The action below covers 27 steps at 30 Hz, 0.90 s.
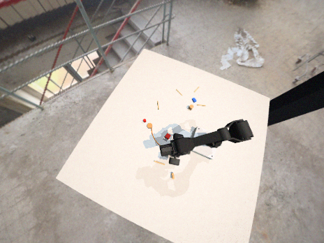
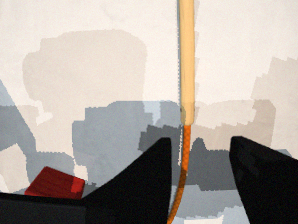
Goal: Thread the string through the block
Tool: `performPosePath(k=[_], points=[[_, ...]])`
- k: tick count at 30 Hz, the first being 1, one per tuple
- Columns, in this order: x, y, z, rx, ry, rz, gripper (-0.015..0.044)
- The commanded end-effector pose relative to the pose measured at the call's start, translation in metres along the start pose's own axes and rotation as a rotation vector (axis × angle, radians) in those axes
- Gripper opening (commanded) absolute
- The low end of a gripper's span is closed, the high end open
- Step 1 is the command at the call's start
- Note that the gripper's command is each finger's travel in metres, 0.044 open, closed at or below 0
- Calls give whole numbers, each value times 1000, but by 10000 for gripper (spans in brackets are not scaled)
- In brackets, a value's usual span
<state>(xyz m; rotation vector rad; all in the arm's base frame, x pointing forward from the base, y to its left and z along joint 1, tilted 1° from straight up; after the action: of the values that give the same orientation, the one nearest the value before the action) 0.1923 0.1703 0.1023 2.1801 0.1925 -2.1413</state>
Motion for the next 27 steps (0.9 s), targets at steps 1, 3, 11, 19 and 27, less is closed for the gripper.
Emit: performPosePath(k=[1,3,11,19,27], points=[[7,1,0,-5,0,5,124],[11,1,0,-5,0,5,124],[24,1,1,-5,0,5,124],[37,1,1,-5,0,5,124],[44,2,2,-5,-1,5,124]])
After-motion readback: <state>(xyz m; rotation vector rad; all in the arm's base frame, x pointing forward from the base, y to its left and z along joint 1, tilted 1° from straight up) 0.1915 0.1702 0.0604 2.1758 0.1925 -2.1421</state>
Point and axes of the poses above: the point midway between the two fingers, 35 mm back from their tips, its own x axis out along the fingers, its own y axis across the jaws, z = x × y, the point moved 7 cm from there along -x, back along the fingers, and after that the axes turned 10 degrees about x, right-handed, at the moved point
